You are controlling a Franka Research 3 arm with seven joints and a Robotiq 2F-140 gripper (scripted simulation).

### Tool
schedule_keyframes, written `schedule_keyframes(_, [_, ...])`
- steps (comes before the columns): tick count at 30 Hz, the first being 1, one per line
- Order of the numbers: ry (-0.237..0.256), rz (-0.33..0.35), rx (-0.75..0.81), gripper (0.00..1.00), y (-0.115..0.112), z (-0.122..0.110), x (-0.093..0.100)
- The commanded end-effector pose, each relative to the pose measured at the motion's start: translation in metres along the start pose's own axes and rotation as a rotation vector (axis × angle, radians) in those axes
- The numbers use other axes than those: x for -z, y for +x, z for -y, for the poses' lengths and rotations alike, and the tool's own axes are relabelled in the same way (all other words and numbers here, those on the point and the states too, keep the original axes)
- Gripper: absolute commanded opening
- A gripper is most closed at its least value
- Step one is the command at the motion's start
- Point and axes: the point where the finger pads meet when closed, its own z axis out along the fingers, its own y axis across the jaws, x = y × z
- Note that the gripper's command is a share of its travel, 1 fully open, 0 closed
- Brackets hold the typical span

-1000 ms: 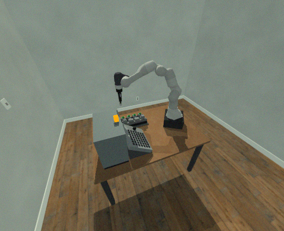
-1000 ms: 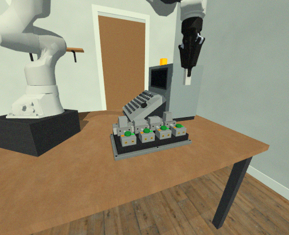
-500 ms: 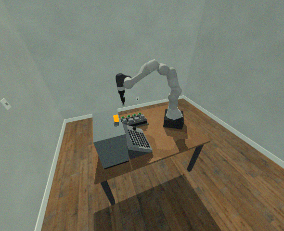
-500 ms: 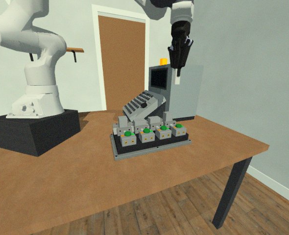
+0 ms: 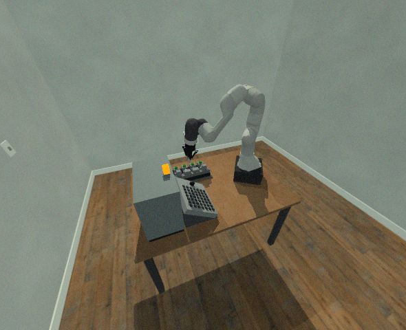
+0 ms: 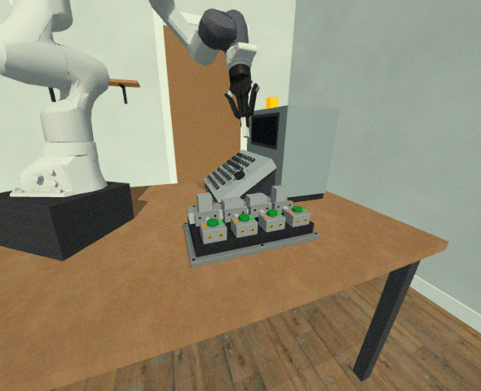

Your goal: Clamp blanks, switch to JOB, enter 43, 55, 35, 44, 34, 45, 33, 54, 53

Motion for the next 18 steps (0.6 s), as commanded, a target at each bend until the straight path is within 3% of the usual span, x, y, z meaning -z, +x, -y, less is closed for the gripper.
schedule_keyframes(1, [0.1,0.02,0.26,0.0,-0.035,-0.055,0.026])
schedule_keyframes(8, [0.281,-0.005,0.659,0.0,-0.102,-0.175,0.072])
schedule_keyframes(10, [0.281,-0.005,0.659,0.0,-0.102,-0.175,0.072])
schedule_keyframes(11, [0.351,0.005,0.81,0.0,-0.119,-0.204,0.086])
schedule_keyframes(18, [0.51,-0.023,1.075,0.0,-0.117,-0.201,0.077])
